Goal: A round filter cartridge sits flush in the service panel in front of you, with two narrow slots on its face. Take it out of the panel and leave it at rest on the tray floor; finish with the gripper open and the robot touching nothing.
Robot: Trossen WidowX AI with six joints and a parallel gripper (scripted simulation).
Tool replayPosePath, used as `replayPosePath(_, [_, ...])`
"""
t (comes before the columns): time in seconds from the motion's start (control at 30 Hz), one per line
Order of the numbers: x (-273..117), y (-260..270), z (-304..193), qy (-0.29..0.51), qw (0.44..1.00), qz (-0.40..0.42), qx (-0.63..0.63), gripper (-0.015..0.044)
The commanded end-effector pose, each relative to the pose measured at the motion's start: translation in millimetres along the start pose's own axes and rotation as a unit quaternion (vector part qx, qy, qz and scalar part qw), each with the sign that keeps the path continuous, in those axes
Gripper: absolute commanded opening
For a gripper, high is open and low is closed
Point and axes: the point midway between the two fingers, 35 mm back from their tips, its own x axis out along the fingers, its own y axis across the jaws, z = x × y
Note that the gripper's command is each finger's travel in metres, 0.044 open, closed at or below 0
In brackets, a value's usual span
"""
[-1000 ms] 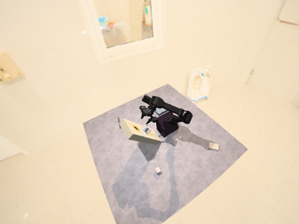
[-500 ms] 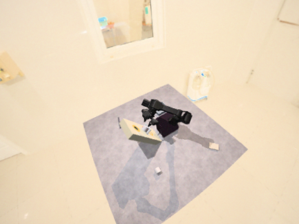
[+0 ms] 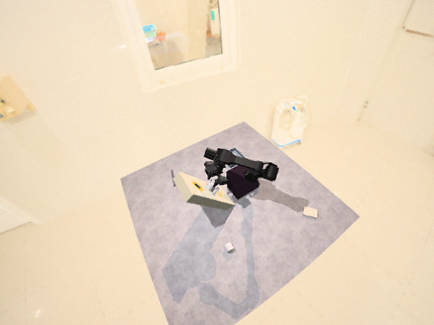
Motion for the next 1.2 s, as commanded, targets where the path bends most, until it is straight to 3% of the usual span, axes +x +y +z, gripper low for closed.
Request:
replayPosePath(0.0, [8,1,-2,0.001,1.0,0.003,0.004,0.0305])
replayPosePath(0.33, [19,2,-2,0.001,1.0,0.005,0.004,0.0305])
replayPosePath(0.87, [15,2,-1,0.0,1.0,0.002,0.0,0.0198])
replayPosePath(1.1, [12,2,8,-0.001,1.0,0.003,0.0,0.0014])
replayPosePath(1.17, [9,2,14,-0.001,1.0,0.004,0.0,0.0])
